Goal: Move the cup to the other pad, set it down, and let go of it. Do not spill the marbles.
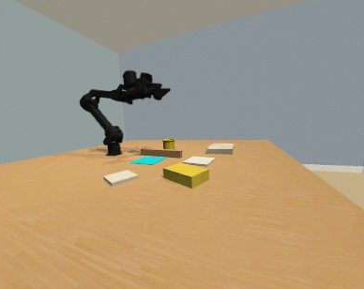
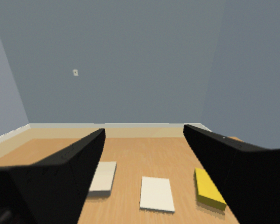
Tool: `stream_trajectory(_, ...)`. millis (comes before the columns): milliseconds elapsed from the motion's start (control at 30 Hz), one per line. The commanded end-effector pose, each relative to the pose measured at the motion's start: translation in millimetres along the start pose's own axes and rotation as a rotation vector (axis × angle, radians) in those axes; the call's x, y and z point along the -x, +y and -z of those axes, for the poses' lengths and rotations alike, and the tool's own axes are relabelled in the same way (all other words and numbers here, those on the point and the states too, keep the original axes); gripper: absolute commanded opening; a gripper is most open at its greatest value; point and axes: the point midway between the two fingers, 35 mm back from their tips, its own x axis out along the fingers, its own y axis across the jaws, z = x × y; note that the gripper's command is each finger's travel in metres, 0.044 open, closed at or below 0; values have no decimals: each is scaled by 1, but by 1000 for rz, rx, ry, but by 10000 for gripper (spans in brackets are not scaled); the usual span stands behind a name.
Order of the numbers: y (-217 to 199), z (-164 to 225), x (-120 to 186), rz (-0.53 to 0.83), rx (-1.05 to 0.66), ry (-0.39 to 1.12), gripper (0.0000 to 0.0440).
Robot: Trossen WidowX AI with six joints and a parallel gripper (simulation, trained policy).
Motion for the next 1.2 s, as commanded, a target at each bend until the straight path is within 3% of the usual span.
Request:
stream_trajectory(0,0,-1,0,-1,-1,0,374)
stream_trajectory(400,4,-6,-1,-7,-38,56,74)
stream_trajectory(533,7,-7,-2,-14,-72,90,78)
stream_trajectory(800,14,-10,-7,-31,-155,160,140)
stream_trajectory(1167,26,-12,-14,-42,-279,273,144)
